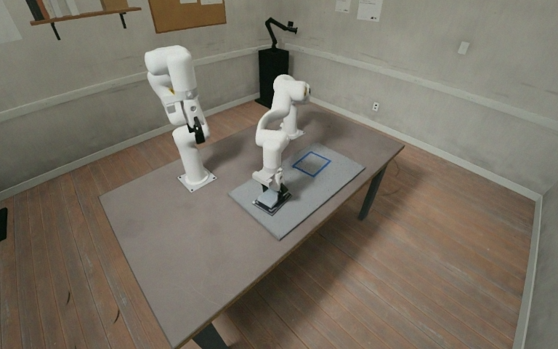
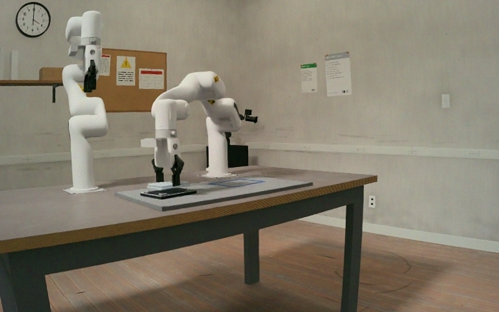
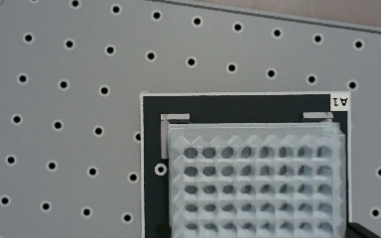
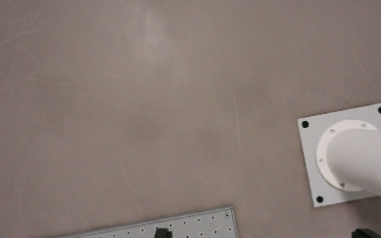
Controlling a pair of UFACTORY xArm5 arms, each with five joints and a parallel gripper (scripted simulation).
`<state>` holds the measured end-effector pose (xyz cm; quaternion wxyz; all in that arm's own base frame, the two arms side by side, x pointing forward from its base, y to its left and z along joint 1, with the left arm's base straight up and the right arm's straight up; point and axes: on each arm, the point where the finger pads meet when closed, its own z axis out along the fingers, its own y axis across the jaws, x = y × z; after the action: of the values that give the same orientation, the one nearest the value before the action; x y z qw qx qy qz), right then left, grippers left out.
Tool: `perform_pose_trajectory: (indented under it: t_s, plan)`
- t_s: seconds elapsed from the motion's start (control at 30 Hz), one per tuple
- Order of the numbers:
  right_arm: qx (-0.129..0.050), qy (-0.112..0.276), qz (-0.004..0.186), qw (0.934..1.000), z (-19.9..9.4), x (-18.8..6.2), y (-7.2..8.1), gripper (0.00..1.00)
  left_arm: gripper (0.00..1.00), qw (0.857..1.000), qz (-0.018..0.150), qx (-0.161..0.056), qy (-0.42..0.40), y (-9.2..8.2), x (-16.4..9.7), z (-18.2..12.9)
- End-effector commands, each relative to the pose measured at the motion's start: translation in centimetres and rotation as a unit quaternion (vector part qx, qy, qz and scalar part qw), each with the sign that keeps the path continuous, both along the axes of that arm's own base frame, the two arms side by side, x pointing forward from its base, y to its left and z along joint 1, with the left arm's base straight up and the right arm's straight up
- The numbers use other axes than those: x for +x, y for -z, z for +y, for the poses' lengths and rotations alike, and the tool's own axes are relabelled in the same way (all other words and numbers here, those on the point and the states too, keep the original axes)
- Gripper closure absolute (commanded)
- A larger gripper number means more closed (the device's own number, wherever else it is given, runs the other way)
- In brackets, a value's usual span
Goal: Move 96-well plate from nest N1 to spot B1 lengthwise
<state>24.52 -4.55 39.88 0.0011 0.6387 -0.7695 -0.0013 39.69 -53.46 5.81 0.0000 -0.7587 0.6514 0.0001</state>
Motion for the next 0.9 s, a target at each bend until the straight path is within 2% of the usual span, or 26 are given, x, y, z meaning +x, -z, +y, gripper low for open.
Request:
perform_pose_trajectory:
  t_s: [0.0,0.37,0.87]
  plan:
    - [0.0,0.0,-0.002,1.0,0.0,0.0,-0.1,0.0,1.0,1.0,-0.002,-0.002,0.0,-0.6,0.1,-0.1]
    - [0.0,0.0,-0.002,1.0,0.0,0.0,-0.1,0.0,1.0,1.0,-0.002,-0.002,0.0,-0.8,0.1,-0.1]
    - [0.0,0.0,-0.002,1.0,0.0,0.0,-0.1,0.0,1.0,1.0,-0.002,-0.002,0.0,-3.0,0.1,-0.1]
